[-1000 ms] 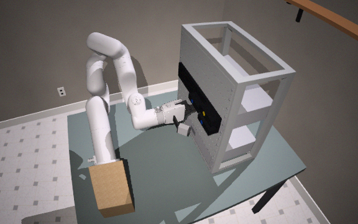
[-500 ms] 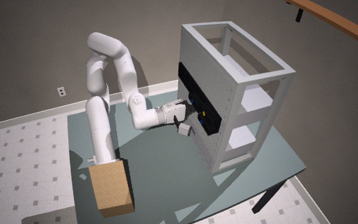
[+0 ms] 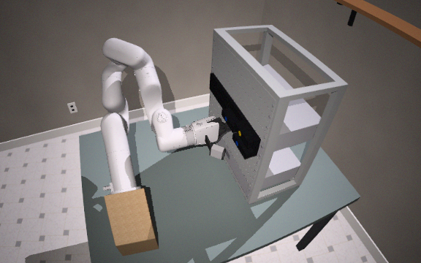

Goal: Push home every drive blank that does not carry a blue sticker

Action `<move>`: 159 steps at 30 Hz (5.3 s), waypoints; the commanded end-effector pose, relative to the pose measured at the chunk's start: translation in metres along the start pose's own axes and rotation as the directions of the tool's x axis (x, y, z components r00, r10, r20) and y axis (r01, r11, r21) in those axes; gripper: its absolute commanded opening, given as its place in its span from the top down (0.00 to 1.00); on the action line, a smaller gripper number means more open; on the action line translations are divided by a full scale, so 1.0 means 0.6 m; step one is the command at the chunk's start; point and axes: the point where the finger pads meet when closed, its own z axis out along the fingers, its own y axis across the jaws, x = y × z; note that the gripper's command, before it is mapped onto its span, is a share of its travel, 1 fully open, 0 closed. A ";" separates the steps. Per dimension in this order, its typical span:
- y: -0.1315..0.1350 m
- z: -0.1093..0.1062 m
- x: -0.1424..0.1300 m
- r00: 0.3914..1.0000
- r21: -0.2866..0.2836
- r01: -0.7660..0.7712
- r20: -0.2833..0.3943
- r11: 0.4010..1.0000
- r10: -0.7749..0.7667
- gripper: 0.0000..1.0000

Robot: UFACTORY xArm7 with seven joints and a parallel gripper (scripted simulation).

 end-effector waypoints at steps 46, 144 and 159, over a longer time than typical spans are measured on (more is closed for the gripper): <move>-0.003 -0.152 0.001 1.000 0.003 0.001 -0.001 1.000 -0.001 1.00; -0.103 -0.049 0.183 1.000 0.003 0.001 -0.001 1.000 -0.001 1.00; -0.104 -0.033 0.184 1.000 0.003 0.001 -0.001 1.000 -0.001 1.00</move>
